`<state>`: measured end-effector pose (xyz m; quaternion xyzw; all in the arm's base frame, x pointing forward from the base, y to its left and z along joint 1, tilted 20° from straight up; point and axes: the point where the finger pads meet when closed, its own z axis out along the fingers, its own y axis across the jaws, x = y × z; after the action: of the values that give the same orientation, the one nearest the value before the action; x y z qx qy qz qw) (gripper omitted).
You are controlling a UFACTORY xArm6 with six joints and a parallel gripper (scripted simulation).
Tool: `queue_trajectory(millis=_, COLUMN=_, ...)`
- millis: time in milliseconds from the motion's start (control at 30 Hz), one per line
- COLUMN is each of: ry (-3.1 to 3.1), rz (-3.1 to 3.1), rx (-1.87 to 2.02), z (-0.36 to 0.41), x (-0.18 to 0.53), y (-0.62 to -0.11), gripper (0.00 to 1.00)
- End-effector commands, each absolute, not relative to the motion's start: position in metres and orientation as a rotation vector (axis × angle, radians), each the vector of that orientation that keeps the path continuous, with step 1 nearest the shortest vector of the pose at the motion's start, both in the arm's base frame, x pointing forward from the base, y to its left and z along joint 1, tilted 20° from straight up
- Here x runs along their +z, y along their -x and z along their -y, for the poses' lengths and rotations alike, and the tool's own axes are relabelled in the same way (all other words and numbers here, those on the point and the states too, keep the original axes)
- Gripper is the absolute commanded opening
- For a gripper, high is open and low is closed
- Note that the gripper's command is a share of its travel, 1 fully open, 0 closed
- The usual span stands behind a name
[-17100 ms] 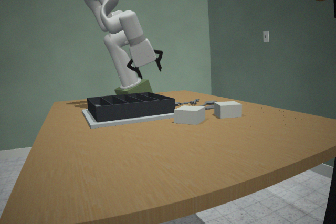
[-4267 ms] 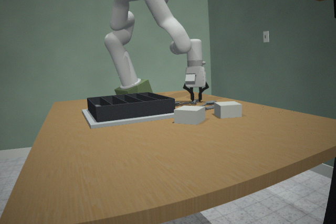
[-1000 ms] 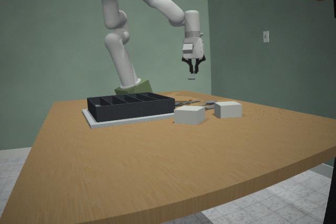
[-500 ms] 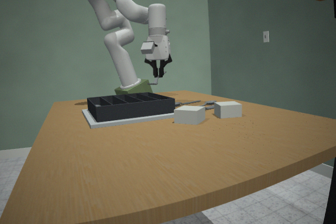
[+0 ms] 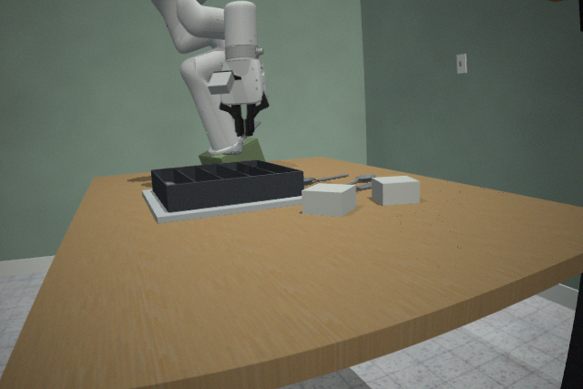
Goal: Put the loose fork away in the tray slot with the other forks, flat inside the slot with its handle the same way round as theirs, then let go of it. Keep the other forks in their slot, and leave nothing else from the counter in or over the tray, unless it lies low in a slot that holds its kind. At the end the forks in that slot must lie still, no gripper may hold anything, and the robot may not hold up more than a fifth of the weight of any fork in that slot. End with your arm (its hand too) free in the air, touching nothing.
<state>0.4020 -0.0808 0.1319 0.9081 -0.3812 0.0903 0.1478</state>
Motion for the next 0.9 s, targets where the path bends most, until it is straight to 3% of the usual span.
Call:
queue_trajectory(millis=0, ry=-2.604, rz=1.122, rx=0.271, z=0.0813, x=0.1340, y=-0.4036, gripper=0.05)
queue_trajectory(millis=600, ry=-2.127, rz=1.974, rx=0.404, z=0.0818, x=0.1344, y=-0.4039, gripper=0.05)
queue_trajectory(millis=867, ry=-1.578, rz=2.525, rx=0.471, z=0.0823, x=0.1348, y=-0.4041, gripper=0.05)
